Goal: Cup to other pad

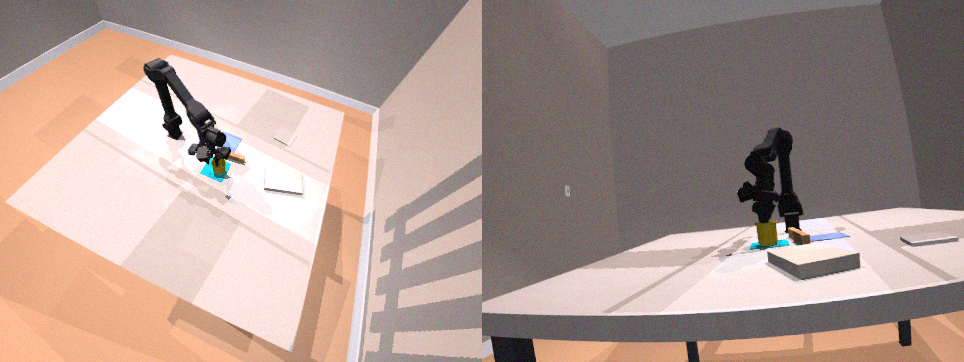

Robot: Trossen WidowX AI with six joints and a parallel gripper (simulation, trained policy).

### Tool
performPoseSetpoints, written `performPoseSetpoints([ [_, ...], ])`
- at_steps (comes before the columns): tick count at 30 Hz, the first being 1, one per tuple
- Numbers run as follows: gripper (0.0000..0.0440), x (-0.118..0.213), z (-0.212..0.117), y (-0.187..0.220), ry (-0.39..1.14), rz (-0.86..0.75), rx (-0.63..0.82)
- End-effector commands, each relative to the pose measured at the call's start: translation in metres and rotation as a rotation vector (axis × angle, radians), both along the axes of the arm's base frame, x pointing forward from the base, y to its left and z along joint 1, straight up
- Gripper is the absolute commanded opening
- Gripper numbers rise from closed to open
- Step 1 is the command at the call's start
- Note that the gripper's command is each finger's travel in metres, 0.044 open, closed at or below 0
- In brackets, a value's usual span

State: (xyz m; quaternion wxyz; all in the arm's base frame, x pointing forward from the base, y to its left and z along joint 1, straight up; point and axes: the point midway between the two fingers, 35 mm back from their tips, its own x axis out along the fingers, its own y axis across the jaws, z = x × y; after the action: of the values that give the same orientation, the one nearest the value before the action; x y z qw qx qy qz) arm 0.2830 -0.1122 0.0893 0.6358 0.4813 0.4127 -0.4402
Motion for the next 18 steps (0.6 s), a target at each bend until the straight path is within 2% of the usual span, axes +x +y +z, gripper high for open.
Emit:
performPoseSetpoints([
  [1, 0.0211, -0.004, 0.008, 0.002, -0.021, 0.005, 0.012],
  [13, 0.0270, -0.013, 0.043, 0.000, -0.093, -0.008, 0.012],
  [16, 0.0305, -0.014, 0.055, -0.003, -0.118, -0.011, 0.002],
  [18, 0.0349, -0.015, 0.062, -0.004, -0.130, -0.016, -0.001],
])
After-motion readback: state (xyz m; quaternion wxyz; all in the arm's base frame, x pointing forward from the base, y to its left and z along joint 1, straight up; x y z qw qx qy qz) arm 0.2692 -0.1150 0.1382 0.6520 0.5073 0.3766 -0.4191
